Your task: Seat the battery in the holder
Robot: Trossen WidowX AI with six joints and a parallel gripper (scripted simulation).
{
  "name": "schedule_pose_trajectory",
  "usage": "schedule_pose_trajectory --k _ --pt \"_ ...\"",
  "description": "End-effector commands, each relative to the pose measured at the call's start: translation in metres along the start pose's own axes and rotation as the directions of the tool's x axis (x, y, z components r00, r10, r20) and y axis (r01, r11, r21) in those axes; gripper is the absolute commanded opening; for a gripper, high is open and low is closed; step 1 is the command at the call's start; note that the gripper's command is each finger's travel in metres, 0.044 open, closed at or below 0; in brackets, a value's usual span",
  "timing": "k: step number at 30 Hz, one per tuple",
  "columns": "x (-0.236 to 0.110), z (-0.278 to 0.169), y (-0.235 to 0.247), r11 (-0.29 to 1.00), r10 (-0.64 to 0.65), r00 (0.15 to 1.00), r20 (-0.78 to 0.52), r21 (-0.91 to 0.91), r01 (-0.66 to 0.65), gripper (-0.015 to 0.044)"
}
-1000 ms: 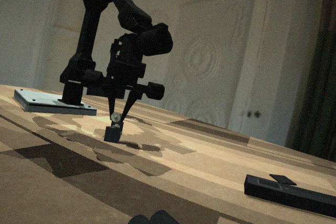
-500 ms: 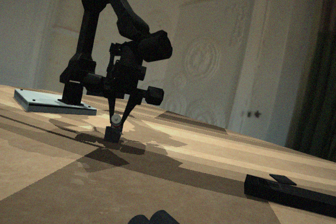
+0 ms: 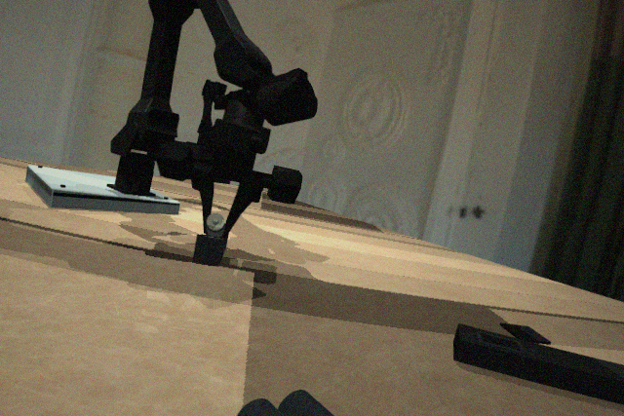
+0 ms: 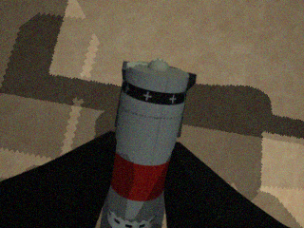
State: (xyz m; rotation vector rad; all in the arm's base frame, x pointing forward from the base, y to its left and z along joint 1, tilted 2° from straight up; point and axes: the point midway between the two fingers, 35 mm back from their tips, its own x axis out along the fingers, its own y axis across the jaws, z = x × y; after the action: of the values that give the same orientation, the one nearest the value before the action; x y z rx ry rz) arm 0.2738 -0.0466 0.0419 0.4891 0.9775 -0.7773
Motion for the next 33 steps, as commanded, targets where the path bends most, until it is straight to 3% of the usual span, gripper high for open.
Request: schedule_pose_trajectory --k 1,33 --pt "0.001 -0.002 -0.002 1.0 -0.003 1.0 0.012 0.007 0.003 0.007" --pt "-0.006 -0.023 -0.002 1.0 0.006 1.0 -0.023 0.002 -0.006 0.007"
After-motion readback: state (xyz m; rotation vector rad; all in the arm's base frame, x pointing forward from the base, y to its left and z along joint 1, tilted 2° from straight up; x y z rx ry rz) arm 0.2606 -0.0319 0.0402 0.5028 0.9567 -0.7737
